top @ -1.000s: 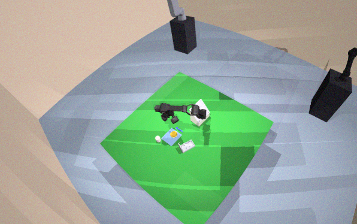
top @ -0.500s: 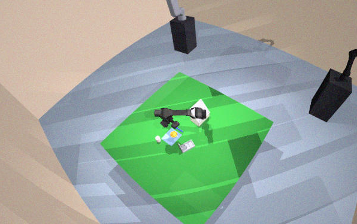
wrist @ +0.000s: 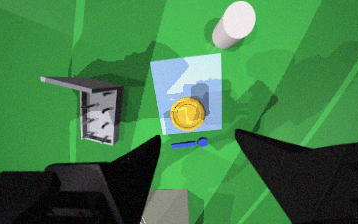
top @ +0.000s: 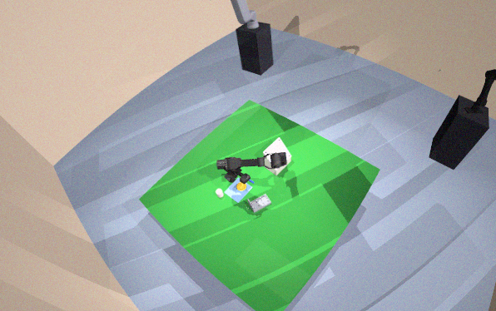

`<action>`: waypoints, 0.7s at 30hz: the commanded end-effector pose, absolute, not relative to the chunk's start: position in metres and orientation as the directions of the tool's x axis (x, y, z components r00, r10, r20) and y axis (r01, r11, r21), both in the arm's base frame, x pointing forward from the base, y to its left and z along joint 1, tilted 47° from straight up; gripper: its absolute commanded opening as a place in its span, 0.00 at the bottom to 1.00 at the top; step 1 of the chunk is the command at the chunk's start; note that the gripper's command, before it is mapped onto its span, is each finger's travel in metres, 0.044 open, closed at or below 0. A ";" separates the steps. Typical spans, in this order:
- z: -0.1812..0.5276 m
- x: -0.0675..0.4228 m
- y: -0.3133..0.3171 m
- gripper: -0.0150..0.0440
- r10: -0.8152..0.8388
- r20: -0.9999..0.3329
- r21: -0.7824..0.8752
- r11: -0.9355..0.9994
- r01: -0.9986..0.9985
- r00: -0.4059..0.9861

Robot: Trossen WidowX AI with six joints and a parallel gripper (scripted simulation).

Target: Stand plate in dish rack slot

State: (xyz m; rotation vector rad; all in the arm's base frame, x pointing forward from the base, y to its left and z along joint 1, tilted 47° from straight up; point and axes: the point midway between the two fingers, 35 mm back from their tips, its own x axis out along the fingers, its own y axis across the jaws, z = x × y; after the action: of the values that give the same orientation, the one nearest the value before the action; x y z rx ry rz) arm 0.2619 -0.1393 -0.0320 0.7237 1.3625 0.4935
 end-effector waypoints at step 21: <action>-0.077 0.266 -0.090 0.93 0.705 -0.690 0.723 0.684 0.097 0.164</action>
State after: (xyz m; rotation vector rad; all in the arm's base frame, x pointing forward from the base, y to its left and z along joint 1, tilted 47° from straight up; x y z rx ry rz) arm 0.2655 -0.0951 -0.0713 0.7299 1.3579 0.4955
